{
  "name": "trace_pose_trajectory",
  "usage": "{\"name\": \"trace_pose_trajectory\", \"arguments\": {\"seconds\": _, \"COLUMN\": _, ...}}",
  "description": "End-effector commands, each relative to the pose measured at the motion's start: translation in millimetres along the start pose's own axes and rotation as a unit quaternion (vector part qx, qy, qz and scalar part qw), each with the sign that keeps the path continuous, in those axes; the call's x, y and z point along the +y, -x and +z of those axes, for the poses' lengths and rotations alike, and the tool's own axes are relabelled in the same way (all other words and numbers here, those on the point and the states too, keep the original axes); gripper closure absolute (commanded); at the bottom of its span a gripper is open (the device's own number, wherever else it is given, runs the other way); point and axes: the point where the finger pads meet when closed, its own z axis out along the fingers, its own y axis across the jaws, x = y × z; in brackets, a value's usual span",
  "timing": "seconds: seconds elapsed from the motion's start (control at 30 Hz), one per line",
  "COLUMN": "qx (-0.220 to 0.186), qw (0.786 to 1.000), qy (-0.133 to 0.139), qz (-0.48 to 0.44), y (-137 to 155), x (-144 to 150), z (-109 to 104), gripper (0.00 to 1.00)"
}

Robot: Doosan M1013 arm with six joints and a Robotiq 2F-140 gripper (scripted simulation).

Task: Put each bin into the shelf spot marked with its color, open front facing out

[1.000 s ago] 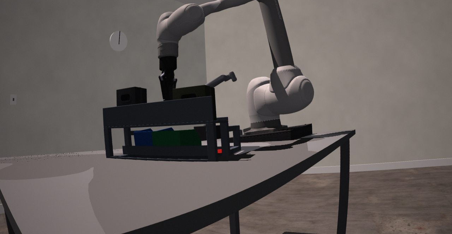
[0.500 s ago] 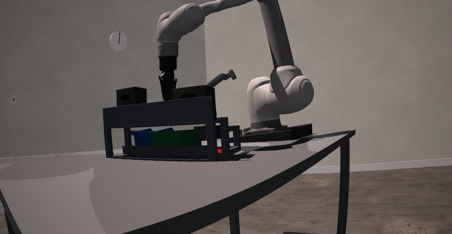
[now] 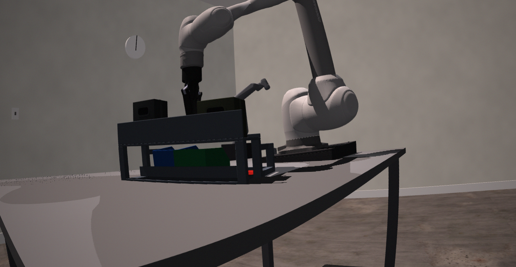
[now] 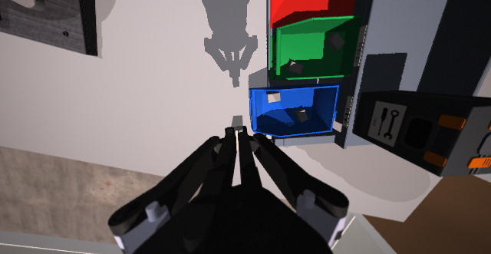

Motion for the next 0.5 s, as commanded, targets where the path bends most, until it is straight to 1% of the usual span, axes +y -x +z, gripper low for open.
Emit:
{"name": "trace_pose_trajectory", "arguments": {"seconds": 0.0, "qx": 0.000, "qw": 1.000, "qy": 0.000, "qz": 0.000, "y": 0, "x": 0, "z": 4, "gripper": 0.90}}
{"name": "trace_pose_trajectory", "arguments": {"seconds": 0.3, "qx": 0.000, "qw": 1.000, "qy": 0.000, "qz": 0.000, "y": 0, "x": 0, "z": 30, "gripper": 0.90}}
{"name": "trace_pose_trajectory", "arguments": {"seconds": 0.37, "qx": 0.000, "qw": 1.000, "qy": 0.000, "qz": 0.000, "y": 0, "x": 0, "z": 30, "gripper": 0.90}}
{"name": "trace_pose_trajectory", "arguments": {"seconds": 0.47, "qx": 0.000, "qw": 1.000, "qy": 0.000, "qz": 0.000, "y": 0, "x": 0, "z": 40, "gripper": 0.90}}
